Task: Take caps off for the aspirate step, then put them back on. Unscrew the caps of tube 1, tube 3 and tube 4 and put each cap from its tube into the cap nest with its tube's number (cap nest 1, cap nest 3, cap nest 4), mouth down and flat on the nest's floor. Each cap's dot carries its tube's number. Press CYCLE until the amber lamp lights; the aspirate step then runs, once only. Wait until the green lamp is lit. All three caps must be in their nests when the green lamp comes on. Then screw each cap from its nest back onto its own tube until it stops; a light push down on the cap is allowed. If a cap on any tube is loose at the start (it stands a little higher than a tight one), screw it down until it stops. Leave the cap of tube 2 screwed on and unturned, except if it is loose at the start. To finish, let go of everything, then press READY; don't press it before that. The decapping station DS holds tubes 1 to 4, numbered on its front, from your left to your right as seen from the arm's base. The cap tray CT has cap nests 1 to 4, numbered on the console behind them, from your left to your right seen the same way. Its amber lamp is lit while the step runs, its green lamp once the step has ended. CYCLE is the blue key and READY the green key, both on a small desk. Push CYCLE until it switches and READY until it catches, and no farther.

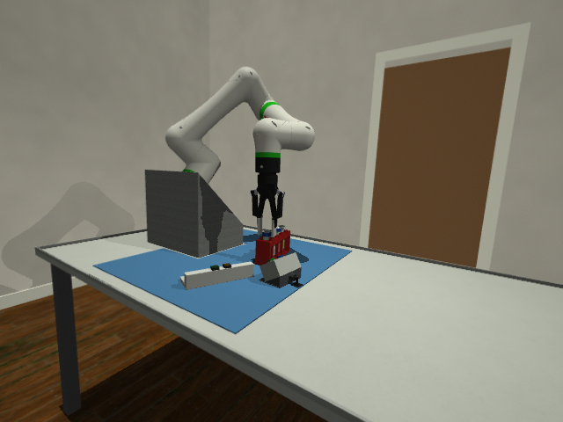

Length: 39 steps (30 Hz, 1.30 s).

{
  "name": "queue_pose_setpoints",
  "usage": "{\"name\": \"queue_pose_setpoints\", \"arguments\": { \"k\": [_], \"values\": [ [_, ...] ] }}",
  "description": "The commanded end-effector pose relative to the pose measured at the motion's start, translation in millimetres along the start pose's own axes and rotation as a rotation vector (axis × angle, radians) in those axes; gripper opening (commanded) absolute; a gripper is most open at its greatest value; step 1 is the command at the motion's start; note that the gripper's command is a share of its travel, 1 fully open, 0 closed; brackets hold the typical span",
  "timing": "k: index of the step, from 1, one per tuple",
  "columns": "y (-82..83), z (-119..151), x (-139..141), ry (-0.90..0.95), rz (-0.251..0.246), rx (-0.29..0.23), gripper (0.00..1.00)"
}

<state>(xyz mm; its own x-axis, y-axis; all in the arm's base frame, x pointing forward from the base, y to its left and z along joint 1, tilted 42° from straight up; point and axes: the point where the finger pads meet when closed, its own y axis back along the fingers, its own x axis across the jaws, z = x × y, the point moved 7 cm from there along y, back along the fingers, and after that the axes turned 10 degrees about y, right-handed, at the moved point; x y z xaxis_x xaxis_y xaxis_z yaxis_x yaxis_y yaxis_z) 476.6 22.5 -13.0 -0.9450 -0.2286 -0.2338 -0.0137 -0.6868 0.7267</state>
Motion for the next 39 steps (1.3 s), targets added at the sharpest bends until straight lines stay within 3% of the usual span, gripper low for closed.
{"name": "queue_pose_setpoints", "arguments": {
  "k": [1, 5, 7, 14, 15, 29, 37, 39],
  "values": [
    [0.3, 0.6, -1.4, -0.270, 0.015, 0.013, 0.35],
    [0.3, 0.6, -1.4, -0.353, 0.015, 0.014, 0.35],
    [0.3, 0.6, -1.4, -0.483, 0.014, 0.015, 0.35],
    [0.3, 0.6, -1.4, -0.483, 0.014, 0.015, 0.35],
    [0.3, 0.6, -1.4, -0.483, 0.014, 0.015, 0.00],
    [0.3, 0.6, -1.4, -0.483, 0.014, 0.015, 0.00],
    [0.6, 0.6, -1.4, -0.083, 0.016, 0.012, 0.00],
    [0.6, 0.6, -1.4, -0.083, 0.016, 0.012, 0.00]
  ]
}}
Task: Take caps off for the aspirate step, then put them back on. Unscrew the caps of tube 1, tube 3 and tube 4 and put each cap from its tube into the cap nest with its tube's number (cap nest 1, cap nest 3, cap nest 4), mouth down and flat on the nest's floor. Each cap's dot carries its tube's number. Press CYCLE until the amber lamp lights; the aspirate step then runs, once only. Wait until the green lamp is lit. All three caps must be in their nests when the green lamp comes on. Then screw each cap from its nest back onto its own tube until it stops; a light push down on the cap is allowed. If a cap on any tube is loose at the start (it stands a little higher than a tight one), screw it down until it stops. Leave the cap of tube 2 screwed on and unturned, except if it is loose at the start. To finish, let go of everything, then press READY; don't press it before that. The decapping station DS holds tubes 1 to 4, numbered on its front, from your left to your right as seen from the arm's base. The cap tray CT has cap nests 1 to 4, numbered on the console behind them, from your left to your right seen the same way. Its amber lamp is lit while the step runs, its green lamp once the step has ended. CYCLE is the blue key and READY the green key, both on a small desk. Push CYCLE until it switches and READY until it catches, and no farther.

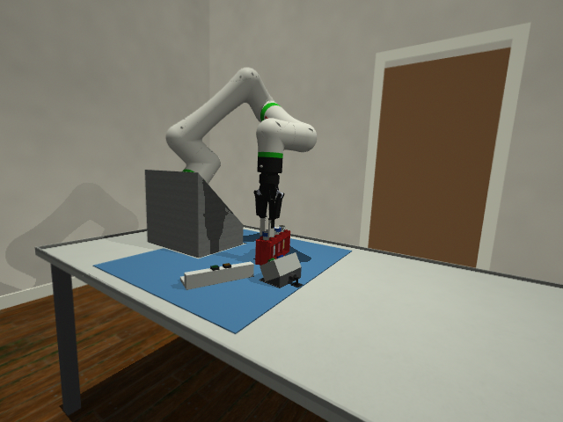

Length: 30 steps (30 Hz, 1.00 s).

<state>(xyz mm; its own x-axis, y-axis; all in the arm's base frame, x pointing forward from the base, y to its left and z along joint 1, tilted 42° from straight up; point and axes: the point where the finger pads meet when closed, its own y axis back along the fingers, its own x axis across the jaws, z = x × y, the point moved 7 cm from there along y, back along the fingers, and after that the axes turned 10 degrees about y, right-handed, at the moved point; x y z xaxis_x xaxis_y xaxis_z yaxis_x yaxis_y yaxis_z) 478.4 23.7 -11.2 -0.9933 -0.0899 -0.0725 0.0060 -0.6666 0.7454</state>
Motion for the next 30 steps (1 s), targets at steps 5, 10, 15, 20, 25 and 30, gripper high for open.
{"name": "queue_pose_setpoints", "arguments": {
  "k": [5, 10, 15, 20, 25, 30],
  "values": [
    [0.2, -1.0, 0.8, 0.384, -0.011, -0.009, 0.00],
    [0.4, -1.0, 0.8, 0.622, -0.011, -0.007, 0.00],
    [0.4, -1.0, 0.8, 0.781, -0.012, -0.007, 0.00],
    [0.4, -1.0, 0.8, 0.781, -0.012, -0.007, 0.00],
    [0.4, -1.0, 0.8, 0.781, -0.012, -0.007, 0.35],
    [0.4, -1.0, 0.8, 0.781, -0.012, -0.007, 0.35]
  ]
}}
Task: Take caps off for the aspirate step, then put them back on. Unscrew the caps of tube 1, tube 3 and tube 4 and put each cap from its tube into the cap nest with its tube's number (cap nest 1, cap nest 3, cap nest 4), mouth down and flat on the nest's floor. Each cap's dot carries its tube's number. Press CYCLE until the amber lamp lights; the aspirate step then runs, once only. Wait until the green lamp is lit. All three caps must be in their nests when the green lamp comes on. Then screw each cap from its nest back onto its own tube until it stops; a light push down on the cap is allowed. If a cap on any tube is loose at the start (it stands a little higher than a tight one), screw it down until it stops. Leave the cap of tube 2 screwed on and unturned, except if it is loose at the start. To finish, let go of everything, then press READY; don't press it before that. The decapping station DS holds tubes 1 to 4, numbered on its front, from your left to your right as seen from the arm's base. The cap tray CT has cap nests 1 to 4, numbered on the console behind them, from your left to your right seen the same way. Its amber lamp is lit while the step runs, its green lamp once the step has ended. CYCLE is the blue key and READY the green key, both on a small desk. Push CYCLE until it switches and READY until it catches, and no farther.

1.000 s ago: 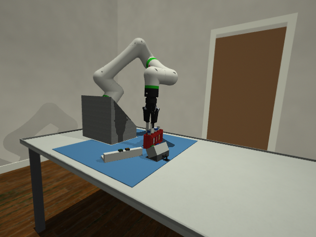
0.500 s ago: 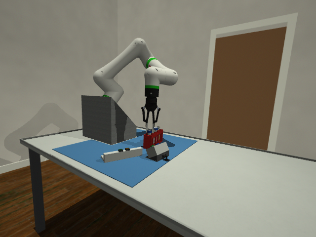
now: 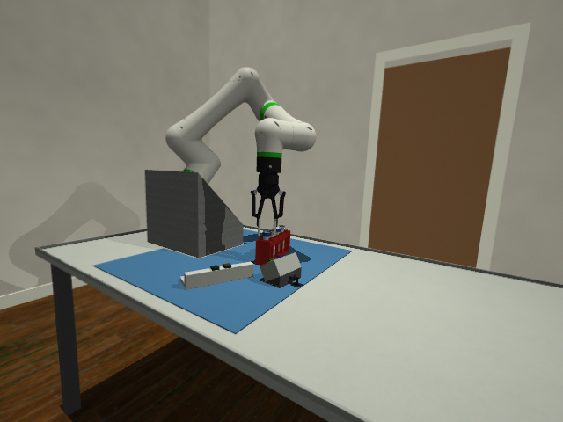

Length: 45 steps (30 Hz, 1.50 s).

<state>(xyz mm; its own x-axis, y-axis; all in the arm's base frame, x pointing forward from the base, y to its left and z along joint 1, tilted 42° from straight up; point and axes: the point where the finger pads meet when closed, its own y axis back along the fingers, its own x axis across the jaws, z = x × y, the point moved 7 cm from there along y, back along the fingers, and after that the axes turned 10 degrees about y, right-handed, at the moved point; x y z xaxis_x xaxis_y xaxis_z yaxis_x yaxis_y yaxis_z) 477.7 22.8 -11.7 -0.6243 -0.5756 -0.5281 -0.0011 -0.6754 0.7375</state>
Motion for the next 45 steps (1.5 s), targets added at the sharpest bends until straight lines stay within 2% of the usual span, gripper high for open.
{"name": "queue_pose_setpoints", "arguments": {
  "k": [1, 4, 7, 11, 18, 21, 24, 26, 28, 35, 36, 45],
  "values": [
    [0.2, -0.2, 0.0, 0.000, 0.000, 0.000, 0.35],
    [0.2, -0.2, 0.0, 0.000, 0.000, 0.000, 0.35],
    [0.2, -0.2, 0.0, -0.250, 0.000, 0.000, 0.35],
    [0.2, -0.2, 0.0, -0.333, 0.000, 0.000, 0.35],
    [0.2, -0.2, 0.0, -0.667, 0.000, 0.000, 0.35],
    [0.2, -0.2, 0.0, -0.667, 0.000, 0.000, 0.35],
    [0.2, -0.2, 0.1, -0.903, -0.001, 0.000, 0.35],
    [0.2, -0.2, 0.0, -0.917, 0.000, 0.000, 0.35],
    [0.2, -0.2, 0.0, -1.047, 0.000, 0.000, 0.35],
    [0.2, -0.2, 0.0, -1.047, 0.000, 0.000, 0.35],
    [0.2, -0.2, 0.0, -1.047, 0.000, 0.000, 0.00],
    [0.2, -0.2, 0.0, -1.047, 0.000, 0.000, 0.00]
  ]
}}
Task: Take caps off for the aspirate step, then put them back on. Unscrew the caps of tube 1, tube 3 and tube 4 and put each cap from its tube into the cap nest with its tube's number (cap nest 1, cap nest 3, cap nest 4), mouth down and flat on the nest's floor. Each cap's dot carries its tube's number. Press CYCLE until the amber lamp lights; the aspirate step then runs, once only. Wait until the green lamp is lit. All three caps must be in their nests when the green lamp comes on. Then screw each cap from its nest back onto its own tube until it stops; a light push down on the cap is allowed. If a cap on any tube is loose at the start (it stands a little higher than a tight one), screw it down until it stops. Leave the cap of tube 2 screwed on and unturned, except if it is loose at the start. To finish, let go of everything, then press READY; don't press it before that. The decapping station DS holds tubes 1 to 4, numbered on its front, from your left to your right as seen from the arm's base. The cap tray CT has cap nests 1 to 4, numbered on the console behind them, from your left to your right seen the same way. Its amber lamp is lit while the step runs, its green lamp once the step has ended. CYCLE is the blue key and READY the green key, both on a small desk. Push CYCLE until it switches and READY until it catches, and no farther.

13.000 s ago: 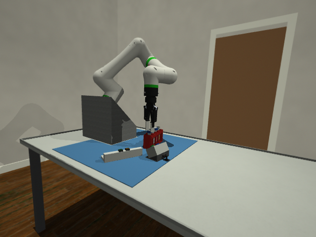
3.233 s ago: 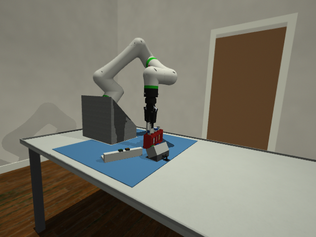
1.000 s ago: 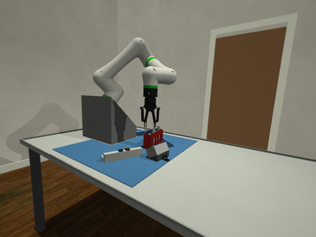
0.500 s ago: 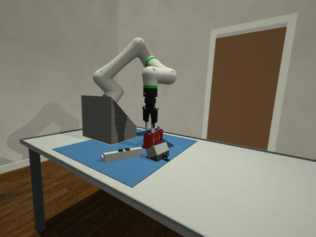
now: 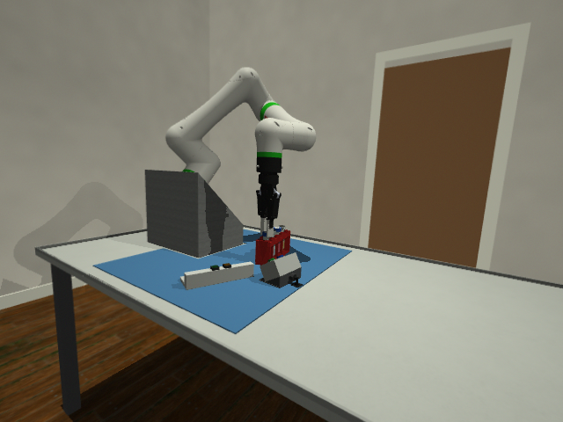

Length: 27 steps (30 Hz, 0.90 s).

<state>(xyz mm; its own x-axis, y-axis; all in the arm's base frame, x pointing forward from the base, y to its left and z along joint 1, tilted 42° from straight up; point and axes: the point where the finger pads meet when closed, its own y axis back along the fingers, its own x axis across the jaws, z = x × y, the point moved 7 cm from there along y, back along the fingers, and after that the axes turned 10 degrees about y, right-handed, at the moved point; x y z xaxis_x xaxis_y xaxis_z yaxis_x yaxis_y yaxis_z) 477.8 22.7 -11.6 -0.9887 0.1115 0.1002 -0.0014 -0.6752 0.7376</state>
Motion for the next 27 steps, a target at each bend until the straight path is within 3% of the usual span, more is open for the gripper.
{"name": "queue_pose_setpoints", "arguments": {
  "k": [1, 5, 8, 10, 23, 27],
  "values": [
    [0.0, -0.1, 0.0, 0.000, 0.000, 0.000, 0.00],
    [0.0, -0.1, 0.0, 0.000, 0.000, 0.000, 0.00],
    [0.1, -0.1, 0.0, 0.150, 0.000, 0.000, 0.00],
    [0.1, -0.1, 0.0, 0.150, 0.000, 0.000, 0.00],
    [0.5, 0.0, 0.0, 0.783, 0.001, 0.001, 0.00],
    [0.5, -0.1, 0.0, 0.850, 0.000, 0.000, 0.00]
  ]
}}
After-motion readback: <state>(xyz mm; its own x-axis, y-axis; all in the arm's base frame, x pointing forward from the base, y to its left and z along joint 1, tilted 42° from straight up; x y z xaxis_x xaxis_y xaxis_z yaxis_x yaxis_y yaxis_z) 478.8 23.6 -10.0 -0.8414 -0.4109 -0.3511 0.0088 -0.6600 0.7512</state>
